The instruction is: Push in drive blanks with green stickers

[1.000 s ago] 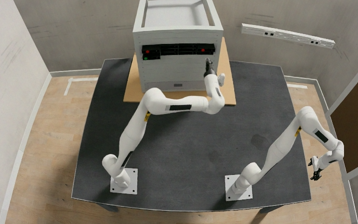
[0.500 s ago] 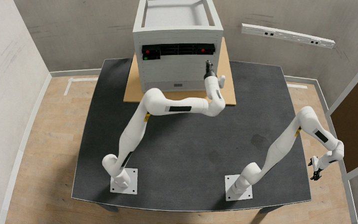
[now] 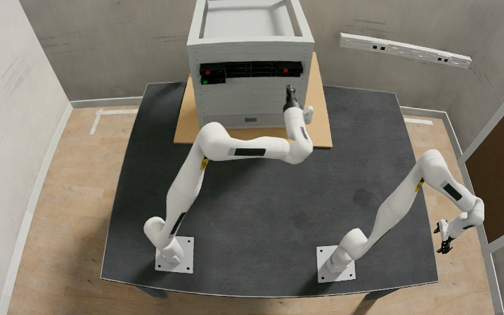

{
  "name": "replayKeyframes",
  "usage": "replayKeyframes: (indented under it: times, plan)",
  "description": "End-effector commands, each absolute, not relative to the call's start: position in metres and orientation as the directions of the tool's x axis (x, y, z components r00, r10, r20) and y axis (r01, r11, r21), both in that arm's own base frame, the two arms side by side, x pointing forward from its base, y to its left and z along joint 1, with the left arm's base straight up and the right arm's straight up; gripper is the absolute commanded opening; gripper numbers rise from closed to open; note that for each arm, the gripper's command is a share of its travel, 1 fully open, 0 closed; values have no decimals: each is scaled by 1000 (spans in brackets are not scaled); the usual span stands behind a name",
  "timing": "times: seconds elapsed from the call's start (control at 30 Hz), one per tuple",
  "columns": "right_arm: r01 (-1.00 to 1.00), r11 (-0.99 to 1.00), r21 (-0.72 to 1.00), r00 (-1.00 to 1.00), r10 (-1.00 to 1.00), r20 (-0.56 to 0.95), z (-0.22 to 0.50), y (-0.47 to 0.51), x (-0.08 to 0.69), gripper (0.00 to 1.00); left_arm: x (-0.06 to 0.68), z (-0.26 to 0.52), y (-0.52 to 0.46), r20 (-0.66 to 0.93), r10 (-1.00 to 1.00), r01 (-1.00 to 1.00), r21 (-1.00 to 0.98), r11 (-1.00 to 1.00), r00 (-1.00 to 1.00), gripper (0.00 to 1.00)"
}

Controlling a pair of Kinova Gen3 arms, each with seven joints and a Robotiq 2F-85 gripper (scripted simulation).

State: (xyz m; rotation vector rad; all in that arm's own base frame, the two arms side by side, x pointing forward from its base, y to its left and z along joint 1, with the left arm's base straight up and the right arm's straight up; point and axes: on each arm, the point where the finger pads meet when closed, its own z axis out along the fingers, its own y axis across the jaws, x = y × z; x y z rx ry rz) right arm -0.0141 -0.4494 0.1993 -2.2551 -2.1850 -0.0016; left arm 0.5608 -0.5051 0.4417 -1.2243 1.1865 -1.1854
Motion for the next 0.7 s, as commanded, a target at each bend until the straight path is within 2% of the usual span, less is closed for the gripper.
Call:
replayKeyframes:
  times: [0.0,0.67]
  plan:
    - [1000,-32,0,32,1000,0,200,-450,-14,1000,560,443,-502,2,-1000,1,-1000,-2,31,99]
    - [1000,-32,0,32,1000,0,200,-450,-14,1000,558,438,-433,2,-1000,1,-1000,-2,31,99]
